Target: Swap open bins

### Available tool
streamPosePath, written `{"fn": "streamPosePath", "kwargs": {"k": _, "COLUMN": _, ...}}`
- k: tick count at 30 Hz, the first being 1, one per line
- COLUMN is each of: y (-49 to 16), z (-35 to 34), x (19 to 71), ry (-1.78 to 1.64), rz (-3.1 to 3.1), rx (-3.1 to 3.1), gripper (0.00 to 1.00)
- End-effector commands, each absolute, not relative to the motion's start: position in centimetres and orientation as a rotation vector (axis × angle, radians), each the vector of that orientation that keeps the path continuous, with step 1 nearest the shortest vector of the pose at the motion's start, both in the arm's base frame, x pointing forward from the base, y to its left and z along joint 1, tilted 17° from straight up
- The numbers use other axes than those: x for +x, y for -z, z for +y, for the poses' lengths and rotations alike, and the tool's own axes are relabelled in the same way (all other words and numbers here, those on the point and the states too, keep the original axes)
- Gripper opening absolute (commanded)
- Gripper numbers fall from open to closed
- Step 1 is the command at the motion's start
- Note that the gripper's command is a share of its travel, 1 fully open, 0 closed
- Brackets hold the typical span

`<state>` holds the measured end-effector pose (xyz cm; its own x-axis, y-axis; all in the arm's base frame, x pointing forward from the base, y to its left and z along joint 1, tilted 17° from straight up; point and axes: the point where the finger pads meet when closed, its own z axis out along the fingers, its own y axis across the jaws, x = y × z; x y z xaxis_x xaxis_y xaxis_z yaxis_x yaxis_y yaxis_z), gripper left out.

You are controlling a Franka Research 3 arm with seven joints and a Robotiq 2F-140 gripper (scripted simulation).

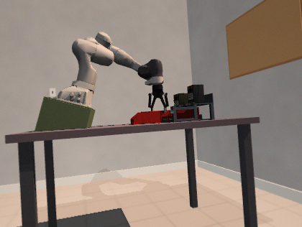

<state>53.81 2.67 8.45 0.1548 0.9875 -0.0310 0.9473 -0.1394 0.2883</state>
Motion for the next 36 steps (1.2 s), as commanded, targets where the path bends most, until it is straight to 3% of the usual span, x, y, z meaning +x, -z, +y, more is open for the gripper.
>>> {"fn": "streamPosePath", "kwargs": {"k": 1, "y": -8.43, "z": 2.56, "x": 53.98, "ry": -0.242, "rz": 1.886, "rx": 2.180, "gripper": 0.57}}
{"fn": "streamPosePath", "kwargs": {"k": 15, "y": -8.42, "z": 2.56, "x": 53.98, "ry": -0.242, "rz": 1.886, "rx": 2.180, "gripper": 0.57}}
{"fn": "streamPosePath", "kwargs": {"k": 16, "y": -8.42, "z": 2.56, "x": 53.98, "ry": -0.242, "rz": 1.886, "rx": 2.180, "gripper": 0.00}}
{"fn": "streamPosePath", "kwargs": {"k": 36, "y": -8.42, "z": 2.56, "x": 53.98, "ry": -0.242, "rz": 1.886, "rx": 2.180, "gripper": 0.00}}
